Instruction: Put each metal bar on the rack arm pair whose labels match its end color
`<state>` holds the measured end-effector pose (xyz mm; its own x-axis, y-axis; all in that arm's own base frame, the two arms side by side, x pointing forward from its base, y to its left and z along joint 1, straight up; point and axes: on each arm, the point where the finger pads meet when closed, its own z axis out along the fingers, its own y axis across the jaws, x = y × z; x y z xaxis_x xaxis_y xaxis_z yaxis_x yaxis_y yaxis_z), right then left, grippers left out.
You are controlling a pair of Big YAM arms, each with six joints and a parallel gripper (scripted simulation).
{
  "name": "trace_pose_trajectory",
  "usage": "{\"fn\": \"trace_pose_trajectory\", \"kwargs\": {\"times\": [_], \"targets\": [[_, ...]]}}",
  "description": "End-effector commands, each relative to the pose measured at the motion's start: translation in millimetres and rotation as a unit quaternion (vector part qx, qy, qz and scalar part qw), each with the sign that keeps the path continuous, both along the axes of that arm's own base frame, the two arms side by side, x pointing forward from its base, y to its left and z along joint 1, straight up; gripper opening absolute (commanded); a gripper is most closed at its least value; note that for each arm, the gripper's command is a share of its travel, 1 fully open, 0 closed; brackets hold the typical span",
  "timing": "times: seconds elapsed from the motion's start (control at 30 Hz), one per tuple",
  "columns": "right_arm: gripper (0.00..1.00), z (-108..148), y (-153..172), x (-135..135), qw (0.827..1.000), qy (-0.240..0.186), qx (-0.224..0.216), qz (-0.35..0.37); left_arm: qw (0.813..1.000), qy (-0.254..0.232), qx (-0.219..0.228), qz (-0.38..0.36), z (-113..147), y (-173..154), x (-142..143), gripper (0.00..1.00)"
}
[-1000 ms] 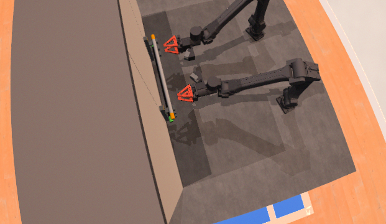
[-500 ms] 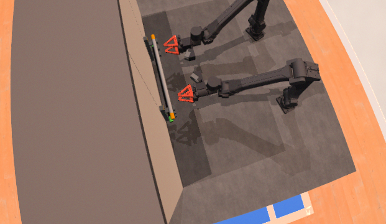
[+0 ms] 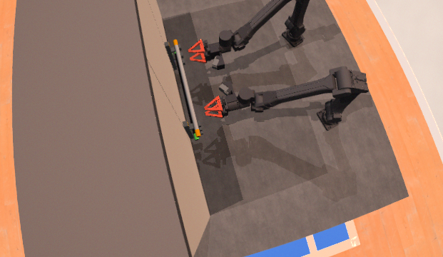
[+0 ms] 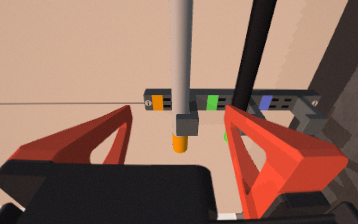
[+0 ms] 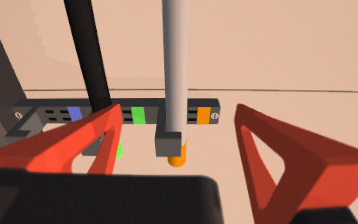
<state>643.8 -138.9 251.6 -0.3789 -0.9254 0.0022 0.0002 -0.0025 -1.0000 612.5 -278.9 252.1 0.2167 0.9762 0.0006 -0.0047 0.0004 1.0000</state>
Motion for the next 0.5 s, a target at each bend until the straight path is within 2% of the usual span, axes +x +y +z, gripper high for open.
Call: {"fn": "trace_pose_trajectory", "kwargs": {"times": [0.0,0.47], "targets": [[0.8,27.8,10.1,0.5,1.0,-0.031,-0.002,0.006,0.999,-0.025,-0.025,-0.006,30.8,-6.4,-7.6,0.8],[0.89,27.8,10.9,-1.3,1.0,-0.031,-0.002,0.006,0.999,-0.025,-0.025,-0.006,30.9,-6.0,-9.5,0.89]]}}
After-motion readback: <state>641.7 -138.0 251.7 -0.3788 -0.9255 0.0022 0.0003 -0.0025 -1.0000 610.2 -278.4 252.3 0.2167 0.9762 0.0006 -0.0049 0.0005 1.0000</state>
